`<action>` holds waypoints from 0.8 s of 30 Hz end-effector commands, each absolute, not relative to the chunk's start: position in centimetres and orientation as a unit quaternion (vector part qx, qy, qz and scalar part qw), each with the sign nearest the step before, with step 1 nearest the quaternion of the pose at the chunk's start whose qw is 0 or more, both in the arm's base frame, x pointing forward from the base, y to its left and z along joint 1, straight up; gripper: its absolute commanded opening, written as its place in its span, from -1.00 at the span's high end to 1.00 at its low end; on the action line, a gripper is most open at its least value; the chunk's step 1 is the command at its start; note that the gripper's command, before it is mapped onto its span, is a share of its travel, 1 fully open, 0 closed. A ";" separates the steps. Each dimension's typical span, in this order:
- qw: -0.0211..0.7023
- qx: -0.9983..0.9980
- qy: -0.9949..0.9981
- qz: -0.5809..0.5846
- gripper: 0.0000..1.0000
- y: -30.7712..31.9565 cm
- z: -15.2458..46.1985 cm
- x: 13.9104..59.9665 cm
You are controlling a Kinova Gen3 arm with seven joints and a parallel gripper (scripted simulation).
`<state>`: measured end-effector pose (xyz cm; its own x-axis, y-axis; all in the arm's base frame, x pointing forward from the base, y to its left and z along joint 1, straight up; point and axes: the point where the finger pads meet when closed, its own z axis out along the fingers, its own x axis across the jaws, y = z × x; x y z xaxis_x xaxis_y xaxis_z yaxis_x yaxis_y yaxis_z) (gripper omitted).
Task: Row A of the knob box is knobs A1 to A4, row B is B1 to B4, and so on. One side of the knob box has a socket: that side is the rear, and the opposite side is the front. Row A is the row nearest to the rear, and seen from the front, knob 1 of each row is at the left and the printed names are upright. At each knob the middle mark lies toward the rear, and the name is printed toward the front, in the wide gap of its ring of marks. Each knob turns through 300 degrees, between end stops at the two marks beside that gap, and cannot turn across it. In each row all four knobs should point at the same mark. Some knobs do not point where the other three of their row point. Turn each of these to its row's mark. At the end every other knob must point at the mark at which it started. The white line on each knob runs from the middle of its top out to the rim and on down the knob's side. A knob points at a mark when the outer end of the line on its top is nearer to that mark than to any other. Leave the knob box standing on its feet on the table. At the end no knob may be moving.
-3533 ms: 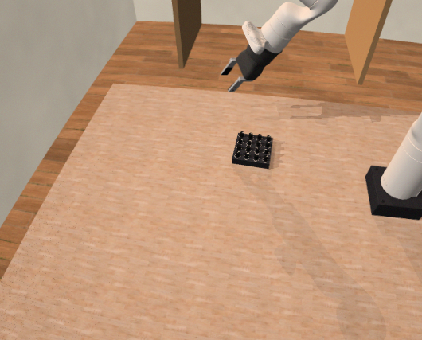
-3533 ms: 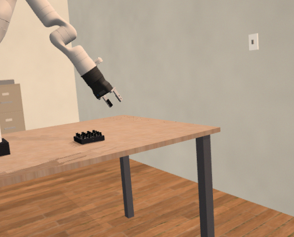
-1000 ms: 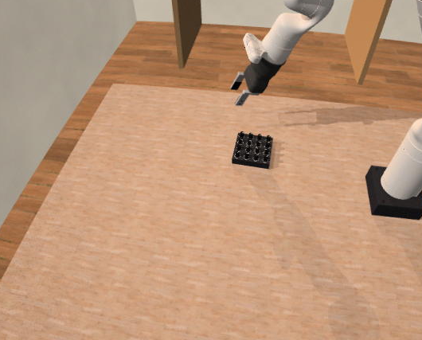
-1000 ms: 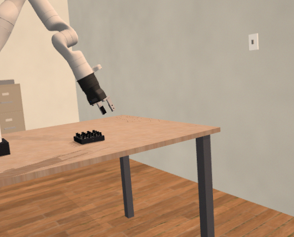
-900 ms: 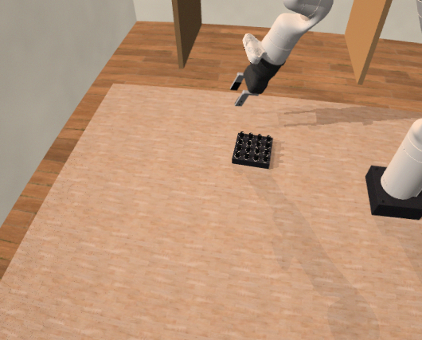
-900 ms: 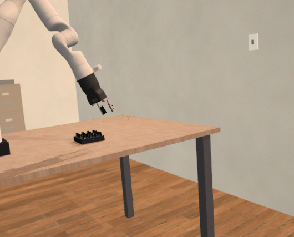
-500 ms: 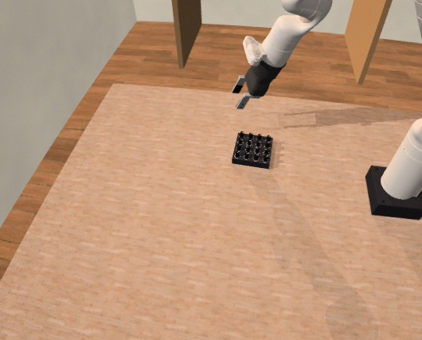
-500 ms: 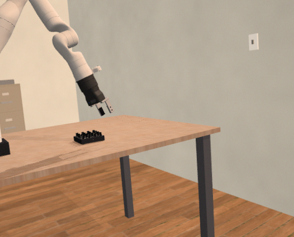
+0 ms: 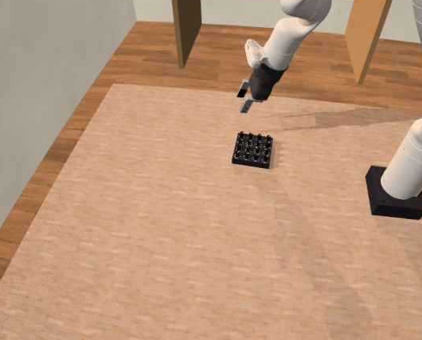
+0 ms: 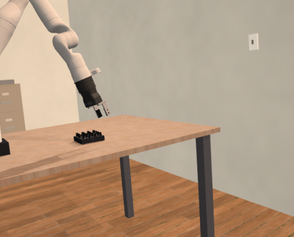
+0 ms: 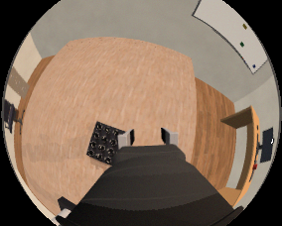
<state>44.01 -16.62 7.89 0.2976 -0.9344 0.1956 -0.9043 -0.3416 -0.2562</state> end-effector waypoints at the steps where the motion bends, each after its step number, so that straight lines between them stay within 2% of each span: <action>1: 0.048 -0.807 0.568 -0.154 -1.00 -16.1 7.8 44.2; 24: 0.043 -0.794 0.592 -0.129 -1.00 -15.3 6.9 43.0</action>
<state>42.88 -15.38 6.83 0.2623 -0.9526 0.1540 -0.9306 -0.2919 -0.2206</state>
